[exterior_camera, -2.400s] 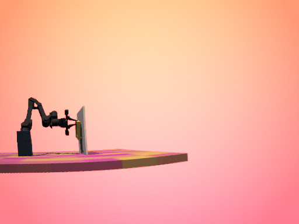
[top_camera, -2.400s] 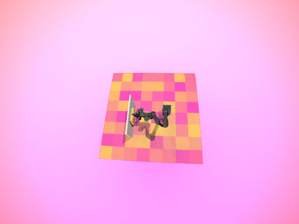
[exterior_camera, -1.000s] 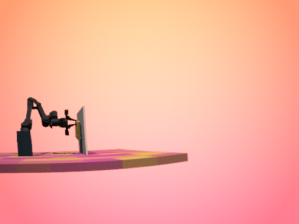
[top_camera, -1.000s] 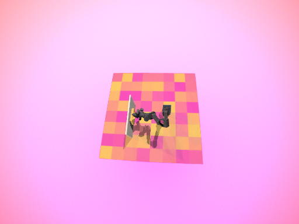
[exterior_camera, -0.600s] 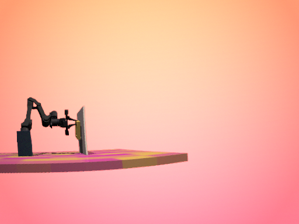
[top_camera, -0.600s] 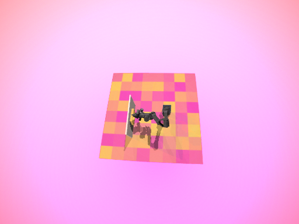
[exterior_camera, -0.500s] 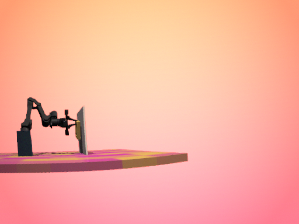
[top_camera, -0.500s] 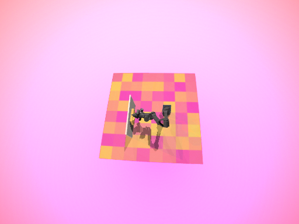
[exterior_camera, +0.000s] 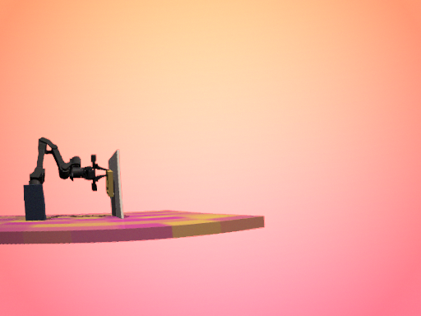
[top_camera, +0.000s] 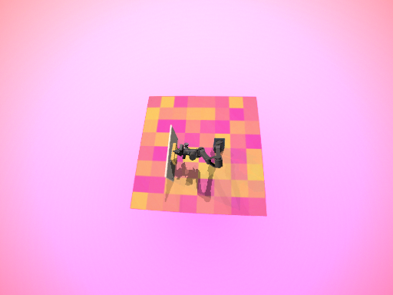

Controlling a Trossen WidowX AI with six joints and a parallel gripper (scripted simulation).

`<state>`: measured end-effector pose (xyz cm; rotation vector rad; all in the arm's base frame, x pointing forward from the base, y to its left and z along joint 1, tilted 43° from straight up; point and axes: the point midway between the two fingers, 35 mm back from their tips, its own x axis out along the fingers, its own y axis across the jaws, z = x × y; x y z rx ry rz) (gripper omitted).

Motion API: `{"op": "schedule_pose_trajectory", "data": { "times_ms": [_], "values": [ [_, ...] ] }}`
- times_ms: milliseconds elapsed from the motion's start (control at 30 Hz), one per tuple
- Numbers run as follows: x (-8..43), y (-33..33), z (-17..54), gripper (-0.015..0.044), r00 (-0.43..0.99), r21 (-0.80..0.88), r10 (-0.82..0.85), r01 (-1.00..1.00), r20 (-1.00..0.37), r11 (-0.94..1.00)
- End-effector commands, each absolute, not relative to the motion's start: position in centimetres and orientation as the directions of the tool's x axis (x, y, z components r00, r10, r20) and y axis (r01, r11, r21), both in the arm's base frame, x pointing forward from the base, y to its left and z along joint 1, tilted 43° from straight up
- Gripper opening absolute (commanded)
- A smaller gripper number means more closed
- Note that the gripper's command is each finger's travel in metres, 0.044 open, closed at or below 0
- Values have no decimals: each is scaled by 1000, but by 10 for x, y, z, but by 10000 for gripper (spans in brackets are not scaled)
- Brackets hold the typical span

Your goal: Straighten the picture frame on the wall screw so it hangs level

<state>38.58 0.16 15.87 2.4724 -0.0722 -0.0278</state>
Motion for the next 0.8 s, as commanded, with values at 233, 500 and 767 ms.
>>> {"op": "schedule_pose_trajectory", "data": {
  "times_ms": [233, 500, 767],
  "values": [
    [387, -1, 163, 0, 997, 620, -73, -64, 10, -782],
    [387, 1, 161, 0, 997, 620, -73, -64, 10, -782],
    [387, 3, 159, 0, 997, 620, -73, -64, 10, -782]
  ]
}}
